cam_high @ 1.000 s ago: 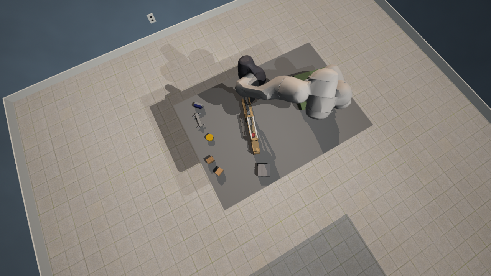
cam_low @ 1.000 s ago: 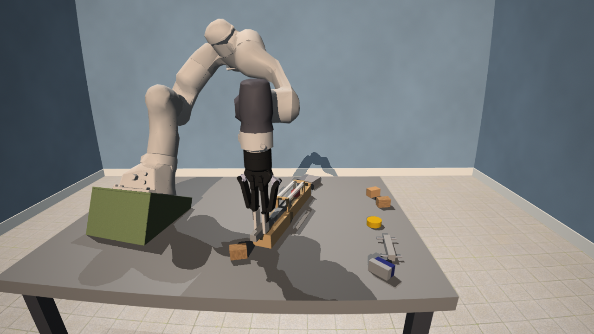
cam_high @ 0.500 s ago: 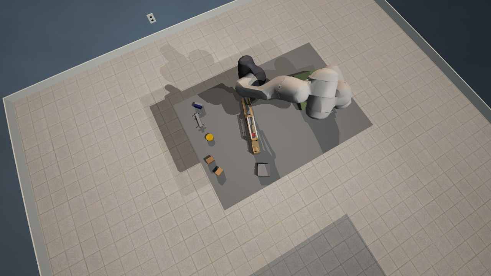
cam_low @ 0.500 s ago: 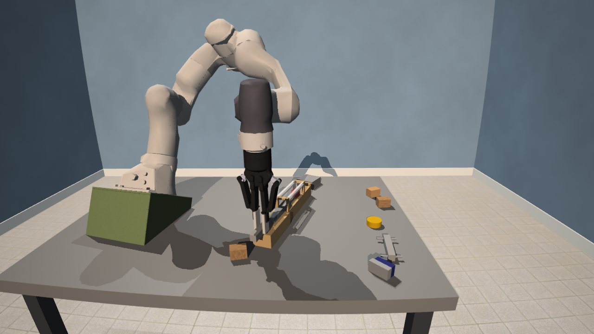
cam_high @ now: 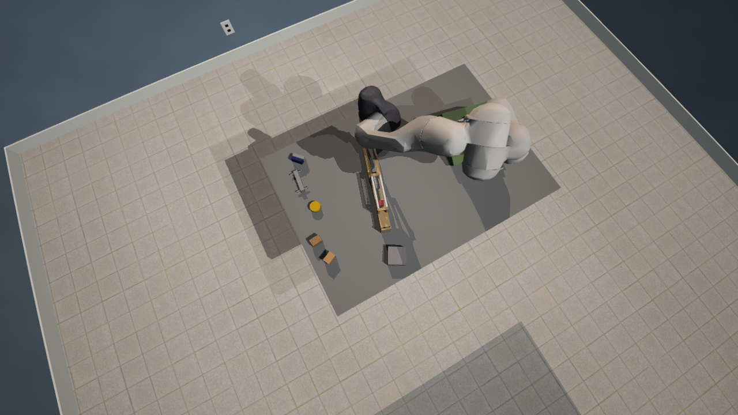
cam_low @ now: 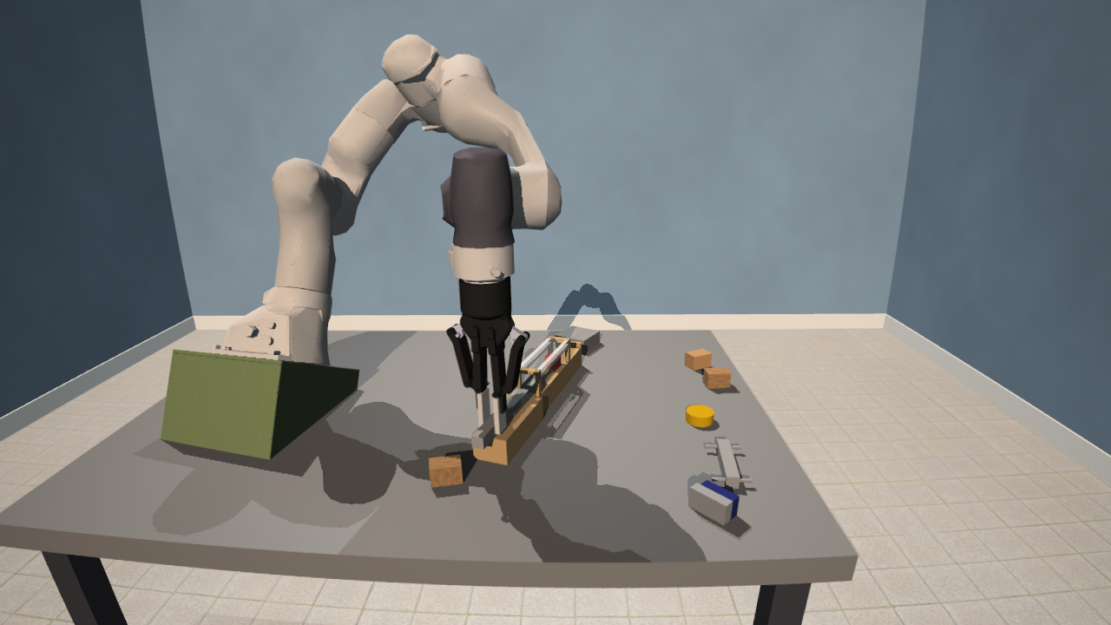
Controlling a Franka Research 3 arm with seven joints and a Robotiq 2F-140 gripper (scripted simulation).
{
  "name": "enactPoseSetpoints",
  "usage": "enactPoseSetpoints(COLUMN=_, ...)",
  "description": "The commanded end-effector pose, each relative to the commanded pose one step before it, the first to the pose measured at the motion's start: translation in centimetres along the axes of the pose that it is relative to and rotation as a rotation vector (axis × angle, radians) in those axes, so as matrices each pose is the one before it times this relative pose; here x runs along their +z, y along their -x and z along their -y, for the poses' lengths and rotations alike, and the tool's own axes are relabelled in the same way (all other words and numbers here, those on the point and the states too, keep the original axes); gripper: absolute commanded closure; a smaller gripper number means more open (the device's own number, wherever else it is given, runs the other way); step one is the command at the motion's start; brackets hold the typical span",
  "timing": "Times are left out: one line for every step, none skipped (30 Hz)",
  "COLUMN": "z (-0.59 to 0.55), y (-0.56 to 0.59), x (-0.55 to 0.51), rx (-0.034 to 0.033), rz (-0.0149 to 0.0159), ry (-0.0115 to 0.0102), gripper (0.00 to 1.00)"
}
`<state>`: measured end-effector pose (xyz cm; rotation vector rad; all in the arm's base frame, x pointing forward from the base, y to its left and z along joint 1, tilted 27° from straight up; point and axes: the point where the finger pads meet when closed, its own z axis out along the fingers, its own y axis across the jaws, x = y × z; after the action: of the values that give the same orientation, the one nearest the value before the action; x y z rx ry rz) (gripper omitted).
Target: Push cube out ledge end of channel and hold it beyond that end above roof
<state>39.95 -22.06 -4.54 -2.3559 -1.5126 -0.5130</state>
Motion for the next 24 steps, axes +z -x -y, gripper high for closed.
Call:
enactPoseSetpoints(z=-0.055, y=-0.413, x=-0.069, rx=0.01005, rz=0.00352, ry=0.00250, gripper=1.00)
enactPoseSetpoints(z=0.001, y=-0.189, x=0.000, rx=0.00000, rz=0.00000, ry=0.00000, gripper=1.00)
enactPoseSetpoints(z=0.000, y=-0.200, x=0.000, rx=0.00000, rz=0.00000, ry=0.00000, gripper=1.00)
enactPoseSetpoints(z=0.000, y=-0.209, x=0.000, rx=0.00000, rz=0.00000, ry=0.00000, gripper=1.00)
enactPoseSetpoints(z=0.000, y=-0.219, x=0.000, rx=0.00000, rz=0.00000, ry=0.00000, gripper=1.00)
enactPoseSetpoints(z=0.000, y=-0.228, x=0.000, rx=0.00000, rz=0.00000, ry=0.00000, gripper=1.00)
enactPoseSetpoints(z=0.000, y=-0.236, x=0.000, rx=0.00000, rz=0.00000, ry=0.00000, gripper=1.00)
enactPoseSetpoints(z=0.000, y=-0.245, x=0.000, rx=0.00000, rz=0.00000, ry=0.00000, gripper=1.00)
enactPoseSetpoints(z=0.000, y=-0.253, x=0.000, rx=0.00000, rz=0.00000, ry=0.00000, gripper=1.00)
enactPoseSetpoints(z=0.000, y=-0.260, x=0.000, rx=0.00000, rz=0.00000, ry=0.00000, gripper=1.00)
enactPoseSetpoints(z=0.000, y=-0.267, x=0.000, rx=0.00000, rz=0.00000, ry=0.00000, gripper=1.00)
enactPoseSetpoints(z=0.000, y=-0.273, x=0.000, rx=0.00000, rz=0.00000, ry=0.00000, gripper=1.00)
enactPoseSetpoints(z=0.000, y=0.000, x=0.000, rx=0.00000, rz=0.00000, ry=0.00000, gripper=1.00)
enactPoseSetpoints(z=0.000, y=0.000, x=0.000, rx=0.00000, rz=0.00000, ry=0.00000, gripper=1.00)
enactPoseSetpoints(z=0.000, y=-0.279, x=0.000, rx=0.00000, rz=0.00000, ry=0.00000, gripper=1.00)
enactPoseSetpoints(z=0.001, y=-0.284, x=0.000, rx=0.00000, rz=0.00000, ry=0.00000, gripper=1.00)
enactPoseSetpoints(z=0.000, y=-0.290, x=0.000, rx=0.00000, rz=0.00000, ry=0.00000, gripper=1.00)
enactPoseSetpoints(z=0.000, y=-0.293, x=0.000, rx=0.00000, rz=0.00000, ry=0.00000, gripper=1.00)
enactPoseSetpoints(z=0.000, y=-0.297, x=0.000, rx=0.00000, rz=0.00000, ry=0.00000, gripper=1.00)
enactPoseSetpoints(z=0.000, y=-0.300, x=0.000, rx=0.00000, rz=0.00000, ry=0.00000, gripper=1.00)
enactPoseSetpoints(z=0.000, y=-0.302, x=0.000, rx=0.00000, rz=0.00000, ry=0.00000, gripper=1.00)
enactPoseSetpoints(z=0.000, y=-0.304, x=0.000, rx=0.00000, rz=0.00000, ry=0.00000, gripper=1.00)
enactPoseSetpoints(z=0.000, y=-0.305, x=0.000, rx=0.00000, rz=0.00000, ry=0.00000, gripper=1.00)
enactPoseSetpoints(z=0.001, y=-0.305, x=0.000, rx=0.00000, rz=0.00000, ry=0.00000, gripper=1.00)
